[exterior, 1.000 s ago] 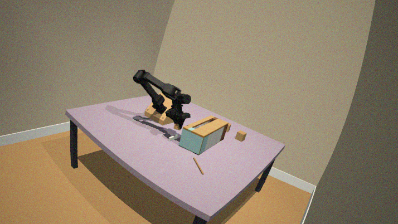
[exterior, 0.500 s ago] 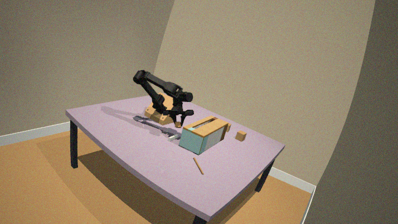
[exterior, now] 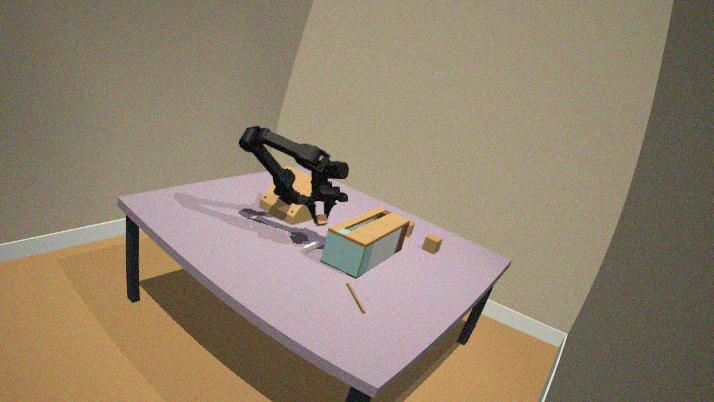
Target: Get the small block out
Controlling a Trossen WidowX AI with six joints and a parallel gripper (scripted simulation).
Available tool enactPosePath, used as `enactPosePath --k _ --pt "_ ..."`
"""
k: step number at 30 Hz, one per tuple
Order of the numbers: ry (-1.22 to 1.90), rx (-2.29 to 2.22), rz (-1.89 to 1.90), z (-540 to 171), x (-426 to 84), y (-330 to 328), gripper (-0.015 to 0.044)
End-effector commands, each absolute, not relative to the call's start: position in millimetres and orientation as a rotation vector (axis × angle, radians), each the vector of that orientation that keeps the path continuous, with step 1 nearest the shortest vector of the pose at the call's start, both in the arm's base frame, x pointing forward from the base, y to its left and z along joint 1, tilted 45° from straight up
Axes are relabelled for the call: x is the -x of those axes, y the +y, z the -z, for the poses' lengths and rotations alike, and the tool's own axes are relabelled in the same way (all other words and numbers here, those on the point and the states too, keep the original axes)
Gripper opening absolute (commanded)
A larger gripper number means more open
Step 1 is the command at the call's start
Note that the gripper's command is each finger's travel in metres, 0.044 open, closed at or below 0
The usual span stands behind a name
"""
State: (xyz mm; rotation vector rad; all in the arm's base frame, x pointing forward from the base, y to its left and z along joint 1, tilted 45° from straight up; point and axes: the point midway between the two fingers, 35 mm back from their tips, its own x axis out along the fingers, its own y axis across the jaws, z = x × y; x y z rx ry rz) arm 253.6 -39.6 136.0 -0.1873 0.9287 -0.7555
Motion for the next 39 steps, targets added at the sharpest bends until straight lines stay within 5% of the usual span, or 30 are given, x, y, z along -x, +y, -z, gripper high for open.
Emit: enactPosePath --k 1,39 --pt "0.980 0.330 0.690 -138 -253 -36 0.0000" --pt "1.369 1.799 -0.165 -154 -234 -13 0.0000"
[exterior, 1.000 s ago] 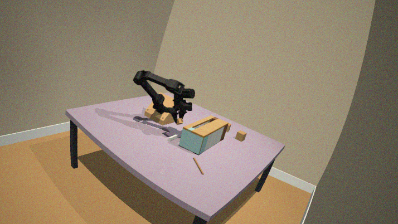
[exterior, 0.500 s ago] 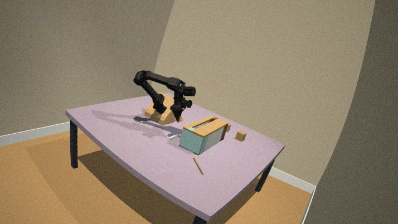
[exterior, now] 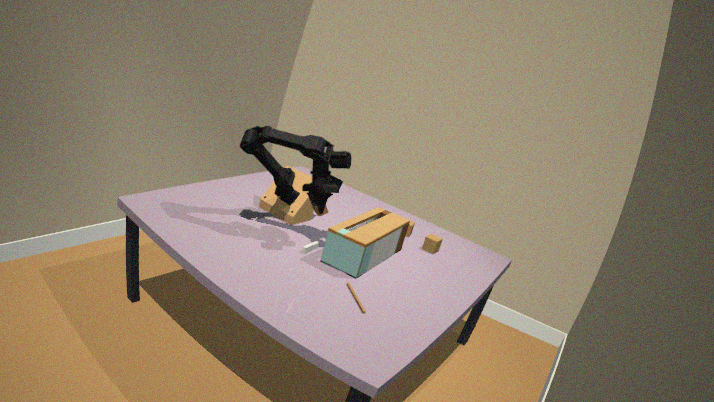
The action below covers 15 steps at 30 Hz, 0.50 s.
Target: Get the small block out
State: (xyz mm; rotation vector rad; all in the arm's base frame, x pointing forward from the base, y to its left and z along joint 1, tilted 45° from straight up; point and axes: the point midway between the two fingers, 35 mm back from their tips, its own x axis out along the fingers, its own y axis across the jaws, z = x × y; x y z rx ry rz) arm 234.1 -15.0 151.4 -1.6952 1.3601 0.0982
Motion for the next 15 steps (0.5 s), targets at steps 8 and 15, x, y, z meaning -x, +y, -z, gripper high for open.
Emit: enactPosePath --k 8,15 --pt "1.399 2.100 -0.389 -159.0 -230.8 -8.0 0.0000" --pt "1.409 2.359 -0.601 -163.4 -228.2 -3.9 0.0000"
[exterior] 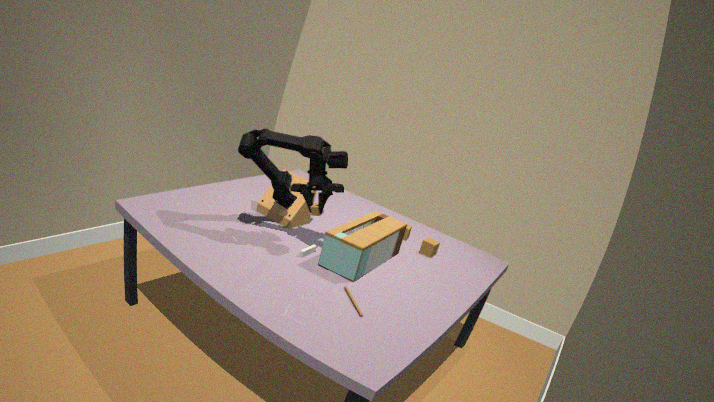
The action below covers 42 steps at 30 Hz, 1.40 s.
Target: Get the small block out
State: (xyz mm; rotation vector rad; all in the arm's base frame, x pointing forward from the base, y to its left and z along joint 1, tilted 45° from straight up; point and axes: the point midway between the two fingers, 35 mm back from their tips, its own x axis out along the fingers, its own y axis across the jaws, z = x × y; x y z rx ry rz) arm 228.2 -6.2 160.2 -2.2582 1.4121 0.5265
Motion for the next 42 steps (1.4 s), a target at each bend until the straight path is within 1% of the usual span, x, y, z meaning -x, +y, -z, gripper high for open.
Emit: enactPosePath --k 1,20,42 --pt "1.409 2.395 -0.633 -164 -228 -3 0.0000" --pt "1.336 3.025 -1.283 -177 -222 8 0.0000" --pt "1.335 3.031 -1.289 -177 -222 8 0.0000"
